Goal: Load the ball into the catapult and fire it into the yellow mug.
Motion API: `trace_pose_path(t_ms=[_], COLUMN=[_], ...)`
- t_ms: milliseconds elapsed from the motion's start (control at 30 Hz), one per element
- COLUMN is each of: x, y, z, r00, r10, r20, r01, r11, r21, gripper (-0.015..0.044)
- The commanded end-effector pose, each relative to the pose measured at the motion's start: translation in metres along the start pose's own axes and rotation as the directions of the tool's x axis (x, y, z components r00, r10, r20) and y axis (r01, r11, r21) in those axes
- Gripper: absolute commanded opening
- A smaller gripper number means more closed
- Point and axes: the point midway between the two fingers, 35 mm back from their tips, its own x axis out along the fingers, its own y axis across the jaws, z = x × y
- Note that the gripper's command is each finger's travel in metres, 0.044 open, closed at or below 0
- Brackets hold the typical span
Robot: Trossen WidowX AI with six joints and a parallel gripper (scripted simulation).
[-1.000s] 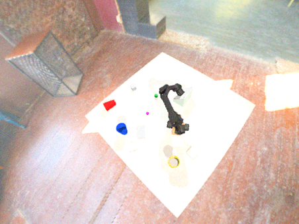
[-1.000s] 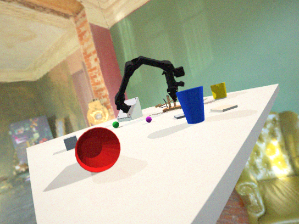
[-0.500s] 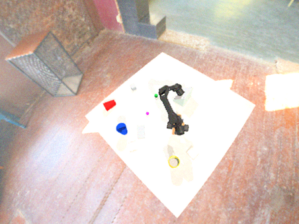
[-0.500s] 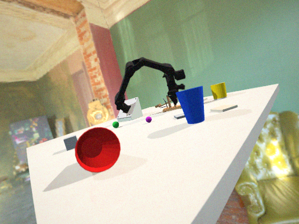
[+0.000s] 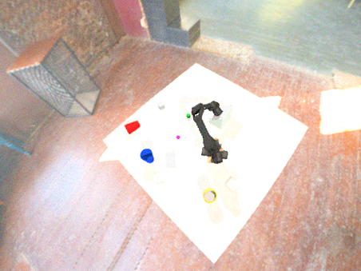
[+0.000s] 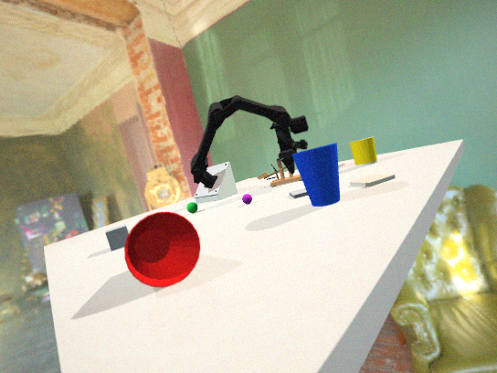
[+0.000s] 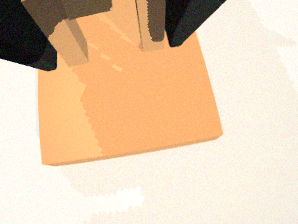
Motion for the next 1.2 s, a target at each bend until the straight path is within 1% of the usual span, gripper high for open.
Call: trace_pose_path(t_ms=[0,33,67,167,200,467,1167], x=[0.0,0.0,-0.003,-0.039,-0.047,-0.047,-0.012], y=[0.0,0.0,0.0,0.001,0.001,0.001,0.001], z=[0.0,0.0,0.0,0.001,0.0,0.0,0.001], r00=[1.0,1.0,1.0,1.0,1.0,1.0,1.0], r10=[-0.001,-0.001,-0.001,0.002,0.002,-0.001,-0.004], r20=[0.0,0.0,0.0,0.001,0.0,-0.002,-0.003], r01=[0.001,0.001,0.001,-0.002,-0.002,0.001,0.004], r11=[1.0,1.0,1.0,1.0,1.0,1.0,1.0], r21=[0.0,0.0,0.0,0.0,0.0,-0.005,-0.008], gripper=[0.0118,0.0111,0.0085,0.0006,0.0,0.0,0.0])
